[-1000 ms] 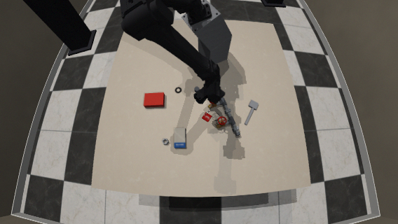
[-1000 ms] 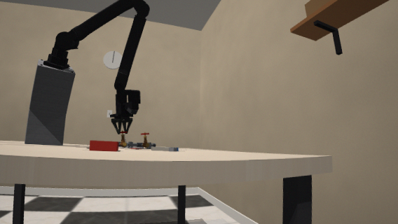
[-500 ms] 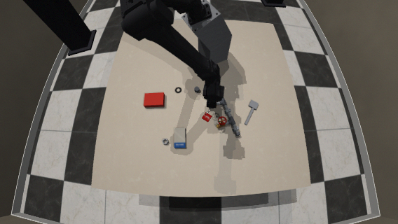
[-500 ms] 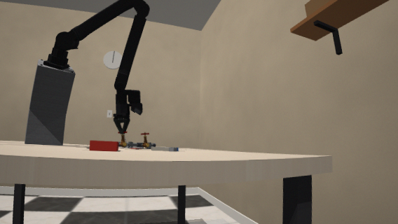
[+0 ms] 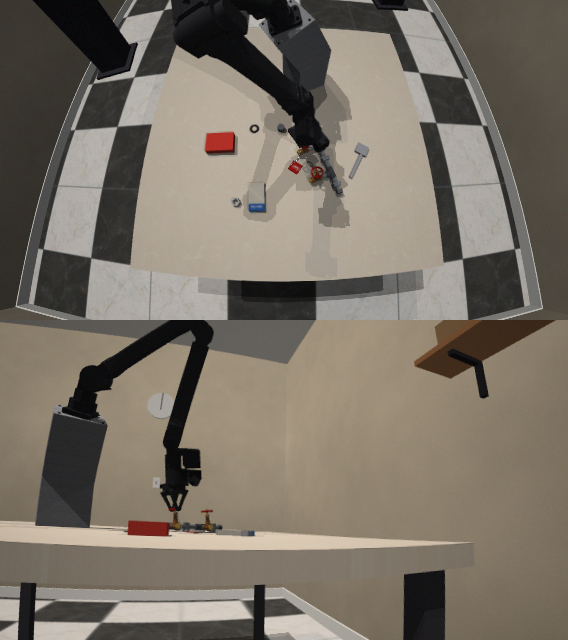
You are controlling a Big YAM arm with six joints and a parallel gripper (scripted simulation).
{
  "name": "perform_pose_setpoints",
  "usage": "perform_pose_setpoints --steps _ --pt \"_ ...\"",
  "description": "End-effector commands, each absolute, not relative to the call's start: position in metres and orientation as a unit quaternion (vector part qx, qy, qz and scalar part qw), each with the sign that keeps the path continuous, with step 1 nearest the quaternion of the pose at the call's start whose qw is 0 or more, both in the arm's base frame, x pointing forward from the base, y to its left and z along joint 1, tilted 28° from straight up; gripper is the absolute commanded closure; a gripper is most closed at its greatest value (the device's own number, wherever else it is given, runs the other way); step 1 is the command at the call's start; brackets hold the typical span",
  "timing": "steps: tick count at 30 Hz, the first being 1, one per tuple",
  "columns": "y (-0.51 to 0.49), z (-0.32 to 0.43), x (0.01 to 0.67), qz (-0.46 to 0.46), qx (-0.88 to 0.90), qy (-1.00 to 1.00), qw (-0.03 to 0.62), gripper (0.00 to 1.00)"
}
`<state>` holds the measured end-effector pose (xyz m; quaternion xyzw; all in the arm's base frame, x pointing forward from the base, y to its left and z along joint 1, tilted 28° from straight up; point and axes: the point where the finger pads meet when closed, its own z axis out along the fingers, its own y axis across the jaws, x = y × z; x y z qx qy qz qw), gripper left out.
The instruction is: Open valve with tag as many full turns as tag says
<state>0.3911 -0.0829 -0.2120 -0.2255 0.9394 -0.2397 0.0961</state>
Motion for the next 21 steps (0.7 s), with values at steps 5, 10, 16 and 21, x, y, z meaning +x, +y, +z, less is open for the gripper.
perform_pose_setpoints --steps 5,10,16,21 --pt "-0.0823 -0.212 0.3943 -0.259 -0.46 0.848 0.037 1.0" --pt "-0.0823 -0.212 0.3942 -0.261 -0.558 0.787 0.006 1.0" --pt "-0.0823 -0.2121 0.3941 -0.26 -0.622 0.738 -0.015 1.0" --pt "-0.0823 -0.2121 0.3941 -0.26 -0.629 0.732 -0.017 1.0"
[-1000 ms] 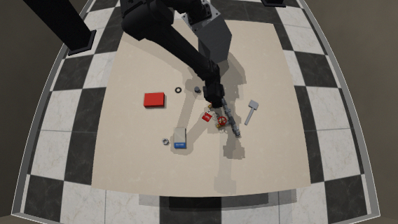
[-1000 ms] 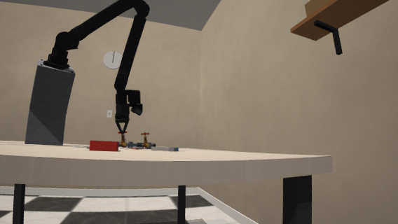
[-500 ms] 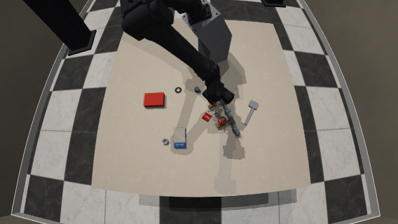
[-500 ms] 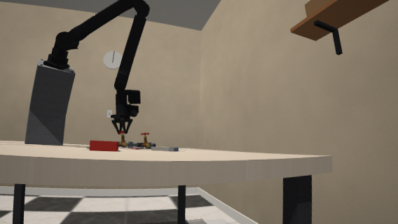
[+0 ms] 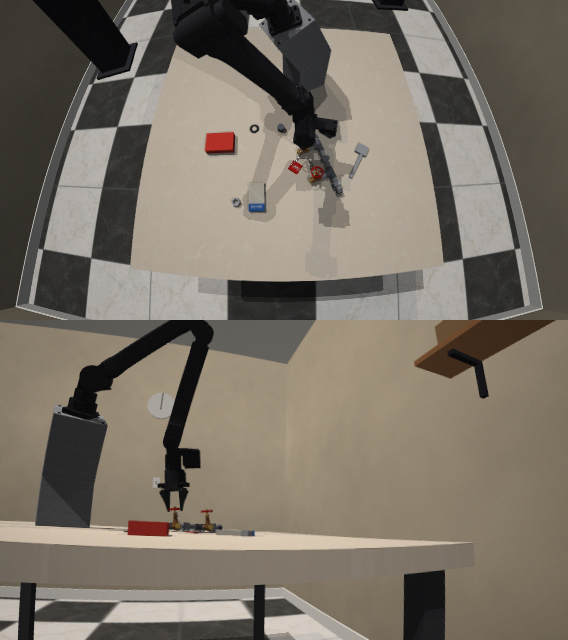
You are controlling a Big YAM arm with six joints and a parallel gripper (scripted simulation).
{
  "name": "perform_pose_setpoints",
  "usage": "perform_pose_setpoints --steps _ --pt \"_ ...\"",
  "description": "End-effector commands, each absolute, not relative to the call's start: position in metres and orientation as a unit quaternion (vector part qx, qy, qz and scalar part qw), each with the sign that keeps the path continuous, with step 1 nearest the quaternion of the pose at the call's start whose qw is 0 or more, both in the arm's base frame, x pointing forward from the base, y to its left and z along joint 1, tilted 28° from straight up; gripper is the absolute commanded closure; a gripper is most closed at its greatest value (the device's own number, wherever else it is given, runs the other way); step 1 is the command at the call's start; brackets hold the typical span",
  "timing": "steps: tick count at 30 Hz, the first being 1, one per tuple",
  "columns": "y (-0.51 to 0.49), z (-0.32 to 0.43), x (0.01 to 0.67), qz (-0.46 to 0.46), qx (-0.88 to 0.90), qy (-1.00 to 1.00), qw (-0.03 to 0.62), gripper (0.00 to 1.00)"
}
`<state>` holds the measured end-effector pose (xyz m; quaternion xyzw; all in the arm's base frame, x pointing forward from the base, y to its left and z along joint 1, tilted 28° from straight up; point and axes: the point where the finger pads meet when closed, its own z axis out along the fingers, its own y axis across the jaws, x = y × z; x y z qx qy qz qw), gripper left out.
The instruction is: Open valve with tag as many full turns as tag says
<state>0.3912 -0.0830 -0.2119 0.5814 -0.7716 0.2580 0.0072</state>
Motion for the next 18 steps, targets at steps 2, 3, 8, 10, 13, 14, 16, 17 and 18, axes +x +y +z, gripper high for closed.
perform_pose_setpoints --steps 2,3,8,10,13,14,16,17,18 --pt "-0.0825 -0.212 0.394 0.261 0.631 -0.731 0.018 1.0" --pt "-0.0826 -0.212 0.394 0.261 0.631 -0.73 0.018 1.0" --pt "-0.0827 -0.212 0.394 0.261 0.631 -0.73 0.019 1.0" --pt "-0.0827 -0.212 0.394 0.261 0.631 -0.73 0.019 1.0" --pt "-0.0827 -0.212 0.394 0.261 0.631 -0.73 0.019 0.0" --pt "-0.0827 -0.212 0.394 0.261 0.631 -0.73 0.019 0.0" --pt "-0.0827 -0.212 0.394 0.261 0.631 -0.73 0.019 0.0" --pt "-0.0827 -0.212 0.394 0.261 0.631 -0.73 0.019 0.0" --pt "-0.0827 -0.212 0.394 0.261 0.631 -0.73 0.019 0.0"
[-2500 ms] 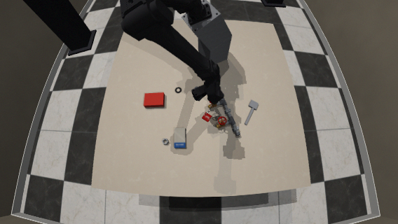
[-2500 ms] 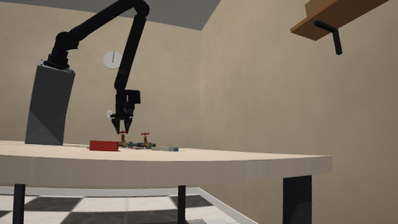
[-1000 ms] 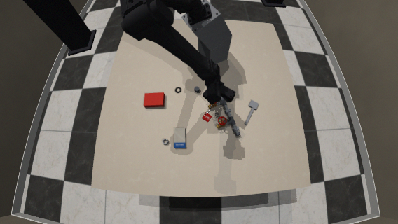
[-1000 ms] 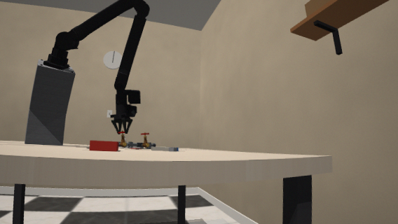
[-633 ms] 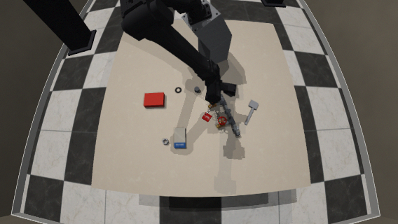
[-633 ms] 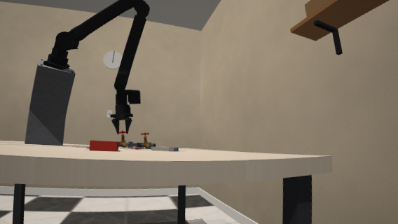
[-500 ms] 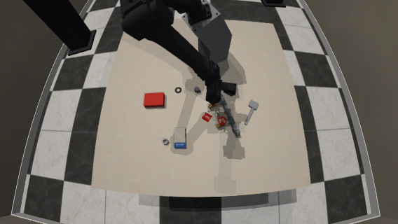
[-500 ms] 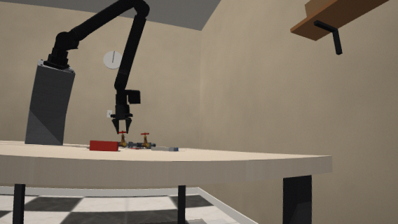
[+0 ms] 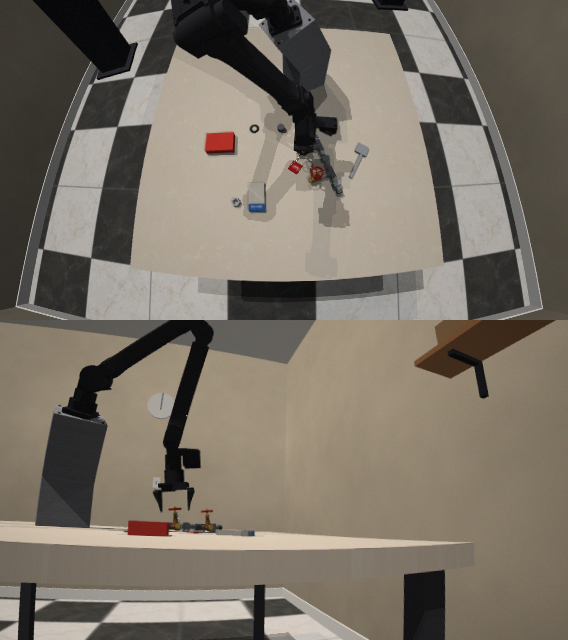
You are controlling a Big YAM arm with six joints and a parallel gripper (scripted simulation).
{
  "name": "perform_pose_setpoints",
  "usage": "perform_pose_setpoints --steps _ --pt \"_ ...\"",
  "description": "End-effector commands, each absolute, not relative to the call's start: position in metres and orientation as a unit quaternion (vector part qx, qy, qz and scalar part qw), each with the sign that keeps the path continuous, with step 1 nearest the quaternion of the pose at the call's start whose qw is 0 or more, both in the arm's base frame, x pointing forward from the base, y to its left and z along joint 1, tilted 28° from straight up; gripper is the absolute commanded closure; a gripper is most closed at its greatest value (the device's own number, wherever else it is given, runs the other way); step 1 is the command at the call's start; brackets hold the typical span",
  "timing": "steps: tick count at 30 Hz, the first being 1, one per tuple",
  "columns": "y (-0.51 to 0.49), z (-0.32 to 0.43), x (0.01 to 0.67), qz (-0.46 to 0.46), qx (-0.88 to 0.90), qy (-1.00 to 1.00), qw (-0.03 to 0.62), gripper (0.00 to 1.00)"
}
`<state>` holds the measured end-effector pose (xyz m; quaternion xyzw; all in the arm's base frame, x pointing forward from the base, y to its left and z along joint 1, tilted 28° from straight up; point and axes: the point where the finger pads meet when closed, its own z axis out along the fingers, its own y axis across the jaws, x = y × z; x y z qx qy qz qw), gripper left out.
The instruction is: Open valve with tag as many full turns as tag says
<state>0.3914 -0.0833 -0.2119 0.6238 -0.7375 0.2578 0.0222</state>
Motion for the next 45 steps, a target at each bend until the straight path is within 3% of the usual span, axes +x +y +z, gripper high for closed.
perform_pose_setpoints --steps 1,33,45 --pt "-0.0827 -0.212 0.394 0.261 0.631 -0.73 0.019 0.0" --pt "-0.0828 -0.2119 0.394 0.262 0.548 -0.794 -0.009 0.0" --pt "-0.0819 -0.2133 0.3896 0.24 0.237 -0.937 -0.092 0.0"
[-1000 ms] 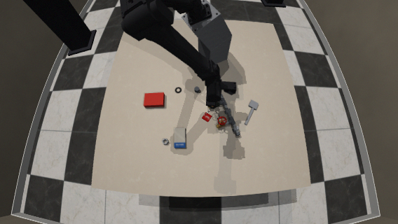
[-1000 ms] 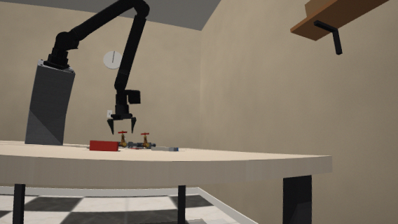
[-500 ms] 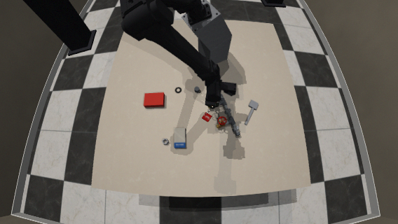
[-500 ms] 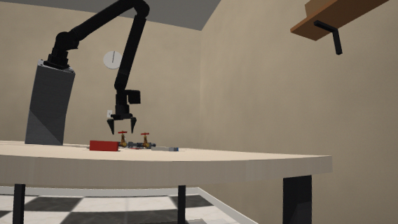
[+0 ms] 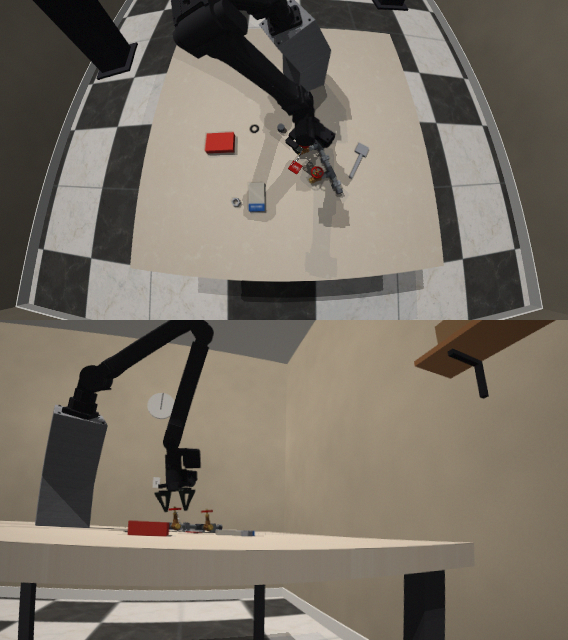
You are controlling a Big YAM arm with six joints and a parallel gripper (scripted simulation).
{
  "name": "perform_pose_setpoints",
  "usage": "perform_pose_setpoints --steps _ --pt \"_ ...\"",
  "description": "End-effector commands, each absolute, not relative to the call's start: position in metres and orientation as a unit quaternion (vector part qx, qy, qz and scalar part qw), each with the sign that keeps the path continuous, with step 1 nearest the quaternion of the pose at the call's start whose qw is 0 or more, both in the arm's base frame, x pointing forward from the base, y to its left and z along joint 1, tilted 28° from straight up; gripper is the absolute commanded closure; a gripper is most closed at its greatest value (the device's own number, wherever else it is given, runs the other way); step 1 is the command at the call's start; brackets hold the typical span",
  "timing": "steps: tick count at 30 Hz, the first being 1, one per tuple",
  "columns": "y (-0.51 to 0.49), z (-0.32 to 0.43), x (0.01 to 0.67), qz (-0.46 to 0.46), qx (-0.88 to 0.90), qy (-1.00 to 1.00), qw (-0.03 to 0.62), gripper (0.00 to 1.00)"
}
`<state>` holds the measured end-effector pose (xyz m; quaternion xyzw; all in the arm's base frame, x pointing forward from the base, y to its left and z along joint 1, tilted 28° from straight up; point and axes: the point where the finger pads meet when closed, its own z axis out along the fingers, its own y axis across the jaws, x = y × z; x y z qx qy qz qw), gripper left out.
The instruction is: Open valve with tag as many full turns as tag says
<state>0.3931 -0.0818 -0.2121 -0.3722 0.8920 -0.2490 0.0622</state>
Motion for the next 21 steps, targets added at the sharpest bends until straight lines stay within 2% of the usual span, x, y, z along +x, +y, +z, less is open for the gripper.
perform_pose_setpoints --steps 1,5,6,21 --pt "-0.0819 -0.2133 0.3897 -0.237 -0.211 0.943 0.1 0.0" --pt "-0.0819 -0.2132 0.3897 -0.231 -0.157 0.953 0.114 0.0" --pt "-0.0814 -0.2132 0.3898 -0.222 -0.088 0.962 0.13 0.0" --pt "-0.0813 -0.2131 0.39 -0.149 0.295 0.918 0.219 0.0"
